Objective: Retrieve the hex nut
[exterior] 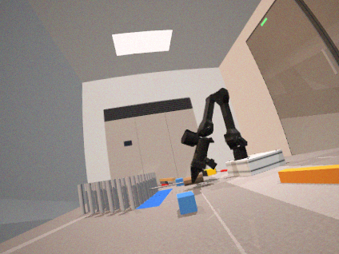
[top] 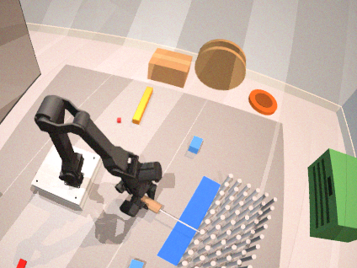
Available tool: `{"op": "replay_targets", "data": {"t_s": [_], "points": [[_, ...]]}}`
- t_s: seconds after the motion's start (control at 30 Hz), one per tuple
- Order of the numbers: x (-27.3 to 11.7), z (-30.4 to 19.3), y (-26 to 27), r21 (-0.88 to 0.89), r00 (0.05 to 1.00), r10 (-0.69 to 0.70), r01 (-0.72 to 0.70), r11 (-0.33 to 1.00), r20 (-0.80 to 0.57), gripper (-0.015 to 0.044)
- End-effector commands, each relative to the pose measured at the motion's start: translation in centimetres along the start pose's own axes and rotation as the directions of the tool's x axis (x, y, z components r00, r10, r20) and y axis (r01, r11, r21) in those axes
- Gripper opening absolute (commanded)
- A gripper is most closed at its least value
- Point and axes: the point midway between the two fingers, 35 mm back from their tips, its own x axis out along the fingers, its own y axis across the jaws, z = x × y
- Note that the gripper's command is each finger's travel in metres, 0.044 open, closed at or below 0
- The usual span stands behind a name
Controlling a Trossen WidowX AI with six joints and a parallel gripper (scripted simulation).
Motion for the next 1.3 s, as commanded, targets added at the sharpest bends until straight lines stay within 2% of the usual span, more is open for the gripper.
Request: {"op": "replay_targets", "data": {"t_s": [0.0,1.27], "points": [[0.0,-0.9,-0.3,-0.002,1.000,-0.009,0.009,1.000,-0.016,0.0000],[1.2,-3.3,-0.3,-0.002,1.000,-0.009,0.009,1.000,-0.018,0.0000]]}}
